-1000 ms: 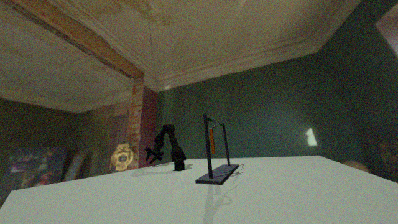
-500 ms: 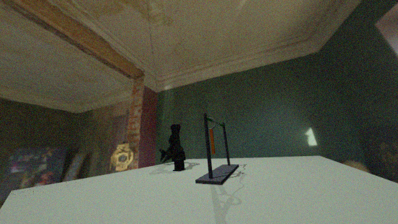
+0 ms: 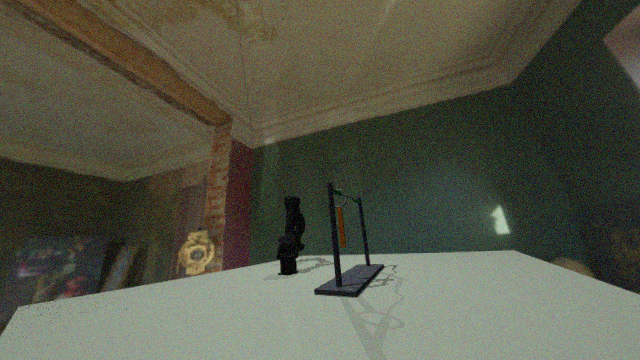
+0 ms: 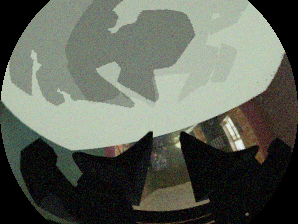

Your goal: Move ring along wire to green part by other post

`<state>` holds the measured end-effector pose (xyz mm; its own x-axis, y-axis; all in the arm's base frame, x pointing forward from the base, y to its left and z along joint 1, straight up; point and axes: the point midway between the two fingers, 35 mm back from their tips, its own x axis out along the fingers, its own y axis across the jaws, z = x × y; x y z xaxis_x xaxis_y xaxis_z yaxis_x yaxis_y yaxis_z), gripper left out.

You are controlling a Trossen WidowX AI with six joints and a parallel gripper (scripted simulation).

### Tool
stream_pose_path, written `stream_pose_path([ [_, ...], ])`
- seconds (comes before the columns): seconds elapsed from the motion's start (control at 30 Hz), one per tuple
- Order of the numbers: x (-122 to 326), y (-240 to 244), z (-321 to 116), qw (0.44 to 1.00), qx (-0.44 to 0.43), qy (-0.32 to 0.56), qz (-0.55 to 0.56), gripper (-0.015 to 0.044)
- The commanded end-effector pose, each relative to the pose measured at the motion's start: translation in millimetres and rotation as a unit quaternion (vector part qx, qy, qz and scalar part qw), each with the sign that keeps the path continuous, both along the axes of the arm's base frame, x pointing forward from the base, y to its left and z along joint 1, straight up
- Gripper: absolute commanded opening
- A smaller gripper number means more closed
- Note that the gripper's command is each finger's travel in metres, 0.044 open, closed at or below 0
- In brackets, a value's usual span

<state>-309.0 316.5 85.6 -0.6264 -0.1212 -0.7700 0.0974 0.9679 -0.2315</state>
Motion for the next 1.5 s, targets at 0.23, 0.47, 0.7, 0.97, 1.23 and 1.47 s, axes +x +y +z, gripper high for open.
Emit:
stream_pose_path([
  [0.23,88,82,30,0.988,0.129,0.023,-0.084,0.0160],
  [0.47,159,121,49,0.967,0.212,0.016,-0.139,0.0160],
  [0.7,236,147,71,0.937,0.292,-0.008,-0.193,0.0160],
  [0.97,329,158,98,0.890,0.377,-0.055,-0.250,0.0160],
  [1.23,422,148,127,0.832,0.449,-0.122,-0.300,0.0160],
  [1.47,499,122,153,0.774,0.500,-0.193,-0.337,0.0160],
])
